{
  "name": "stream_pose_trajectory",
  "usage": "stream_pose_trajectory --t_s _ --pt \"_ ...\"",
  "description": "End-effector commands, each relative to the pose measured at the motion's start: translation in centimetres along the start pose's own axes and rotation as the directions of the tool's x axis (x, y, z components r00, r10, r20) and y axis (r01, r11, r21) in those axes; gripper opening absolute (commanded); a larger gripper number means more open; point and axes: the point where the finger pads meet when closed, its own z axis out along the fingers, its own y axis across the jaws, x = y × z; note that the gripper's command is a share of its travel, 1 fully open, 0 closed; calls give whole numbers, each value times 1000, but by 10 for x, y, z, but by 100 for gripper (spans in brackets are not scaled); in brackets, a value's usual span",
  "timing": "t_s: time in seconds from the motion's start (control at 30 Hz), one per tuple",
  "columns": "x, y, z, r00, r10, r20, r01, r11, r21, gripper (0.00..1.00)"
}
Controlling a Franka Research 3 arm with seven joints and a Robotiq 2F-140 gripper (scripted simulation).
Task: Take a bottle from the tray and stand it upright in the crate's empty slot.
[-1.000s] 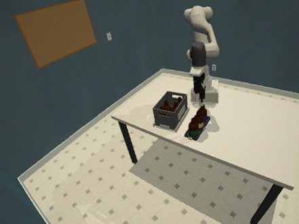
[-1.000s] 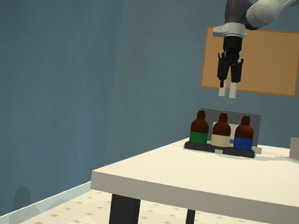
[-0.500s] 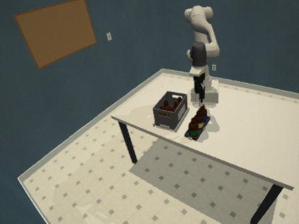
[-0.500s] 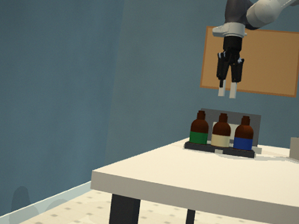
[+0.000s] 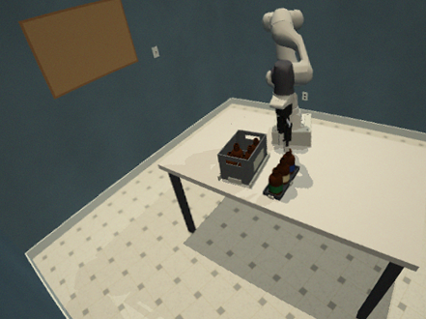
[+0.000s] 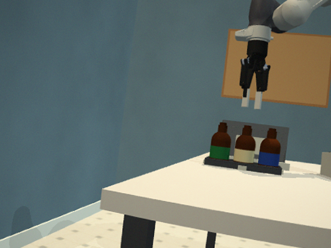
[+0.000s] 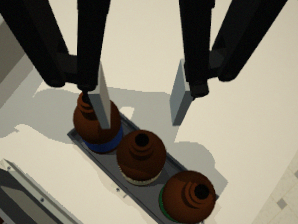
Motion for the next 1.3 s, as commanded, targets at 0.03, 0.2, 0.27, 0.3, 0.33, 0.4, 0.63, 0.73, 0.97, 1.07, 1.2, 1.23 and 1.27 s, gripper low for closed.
stream_pose_trajectory --t_s 0.03,0.2,0.27,0.3,0.33,0.4,0.63,0.73,0.97,1.07,1.2,1.23,1.27 --pt "2 -1 2 1000 7 -6 -7 1000 1 38" --pt "2 -1 6 1000 7 -6 -7 1000 0 38" --pt "2 -1 8 1000 7 -6 -7 1000 0 38" --pt "2 -1 10 1000 7 -6 -7 1000 0 38" --pt "2 -1 11 1000 7 -6 -7 1000 0 38" --pt "3 -1 14 1000 7 -6 -7 1000 0 38" --pt "3 -1 21 1000 7 -6 -7 1000 0 38" --pt "3 -1 25 1000 7 -6 -7 1000 0 38" --pt "4 -2 34 1000 7 -6 -7 1000 0 38" --pt "4 -2 35 1000 7 -6 -7 1000 0 38" --pt "4 -2 39 1000 7 -6 -7 1000 0 38" --pt "4 -2 40 1000 7 -6 -7 1000 0 38" --pt "4 -2 41 1000 7 -6 -7 1000 0 38"
